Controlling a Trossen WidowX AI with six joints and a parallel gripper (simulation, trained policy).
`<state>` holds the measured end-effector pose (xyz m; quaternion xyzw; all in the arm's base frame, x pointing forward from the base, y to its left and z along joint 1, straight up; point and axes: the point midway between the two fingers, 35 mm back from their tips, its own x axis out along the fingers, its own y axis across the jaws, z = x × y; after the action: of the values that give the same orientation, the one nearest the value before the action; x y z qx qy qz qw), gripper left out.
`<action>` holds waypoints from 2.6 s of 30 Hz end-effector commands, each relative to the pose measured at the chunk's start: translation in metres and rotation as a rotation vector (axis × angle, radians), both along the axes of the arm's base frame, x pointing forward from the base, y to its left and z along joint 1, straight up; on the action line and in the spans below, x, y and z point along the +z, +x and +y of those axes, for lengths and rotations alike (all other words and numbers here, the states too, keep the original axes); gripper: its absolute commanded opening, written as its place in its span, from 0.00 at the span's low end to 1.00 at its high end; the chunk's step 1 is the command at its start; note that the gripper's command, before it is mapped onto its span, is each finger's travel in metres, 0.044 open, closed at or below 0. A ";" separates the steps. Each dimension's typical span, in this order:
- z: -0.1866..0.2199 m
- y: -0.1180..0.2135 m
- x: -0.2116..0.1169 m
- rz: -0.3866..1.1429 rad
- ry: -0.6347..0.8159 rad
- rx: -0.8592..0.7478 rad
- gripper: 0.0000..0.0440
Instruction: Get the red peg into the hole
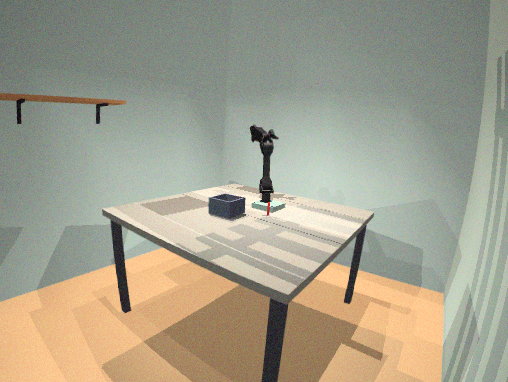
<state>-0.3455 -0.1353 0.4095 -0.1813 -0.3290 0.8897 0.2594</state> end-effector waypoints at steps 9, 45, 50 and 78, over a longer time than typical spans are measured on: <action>-0.067 0.036 -0.023 -0.093 -0.026 0.258 1.00; -0.167 0.380 -0.122 -0.576 0.061 1.391 1.00; -0.145 0.430 -0.132 -0.661 0.073 1.533 1.00; 0.073 0.567 -0.198 -1.197 0.298 1.977 1.00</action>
<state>0.2231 -0.0833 0.2219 -0.1987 -0.4828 0.4480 -0.7258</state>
